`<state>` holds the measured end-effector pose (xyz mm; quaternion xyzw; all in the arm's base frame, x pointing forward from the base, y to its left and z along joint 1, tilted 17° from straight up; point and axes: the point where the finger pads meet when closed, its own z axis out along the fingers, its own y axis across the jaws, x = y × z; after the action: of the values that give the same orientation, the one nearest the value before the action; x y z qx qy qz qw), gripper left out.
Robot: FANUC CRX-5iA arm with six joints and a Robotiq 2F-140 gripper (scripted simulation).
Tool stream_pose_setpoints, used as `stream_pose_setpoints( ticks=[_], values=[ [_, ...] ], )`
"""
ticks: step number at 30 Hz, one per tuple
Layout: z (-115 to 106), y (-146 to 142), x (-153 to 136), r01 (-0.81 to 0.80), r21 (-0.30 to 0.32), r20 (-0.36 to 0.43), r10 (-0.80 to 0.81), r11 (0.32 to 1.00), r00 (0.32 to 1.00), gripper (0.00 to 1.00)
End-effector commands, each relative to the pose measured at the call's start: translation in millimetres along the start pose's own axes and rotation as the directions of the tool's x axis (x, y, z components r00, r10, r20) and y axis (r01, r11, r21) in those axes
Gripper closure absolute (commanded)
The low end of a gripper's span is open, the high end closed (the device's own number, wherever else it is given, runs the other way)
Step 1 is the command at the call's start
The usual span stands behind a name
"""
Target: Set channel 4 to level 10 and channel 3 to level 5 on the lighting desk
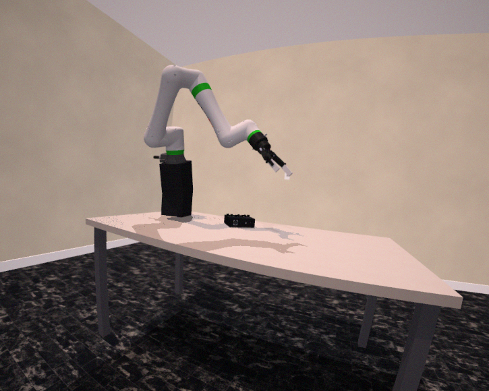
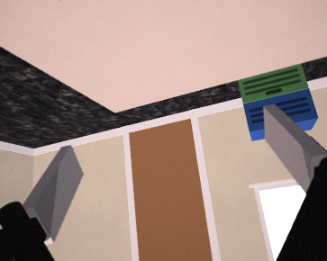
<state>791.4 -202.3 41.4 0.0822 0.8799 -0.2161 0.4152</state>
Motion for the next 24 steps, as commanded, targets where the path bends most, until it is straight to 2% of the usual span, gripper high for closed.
stream_pose_setpoints(
  ticks=[1,19,24],
  values=[
    [-0.1,0.1,-0.3,0.0,0.0,0.0,0.0,1.0,1.0,0.0],
    [-0.1,0.3,-0.2,-0.003,0.0,0.0,0.003,1.0,1.0,0.0],
    [-1.6,7.6,4.0,-0.097,0.009,-0.027,0.098,0.995,0.995,0.0]
  ],
)
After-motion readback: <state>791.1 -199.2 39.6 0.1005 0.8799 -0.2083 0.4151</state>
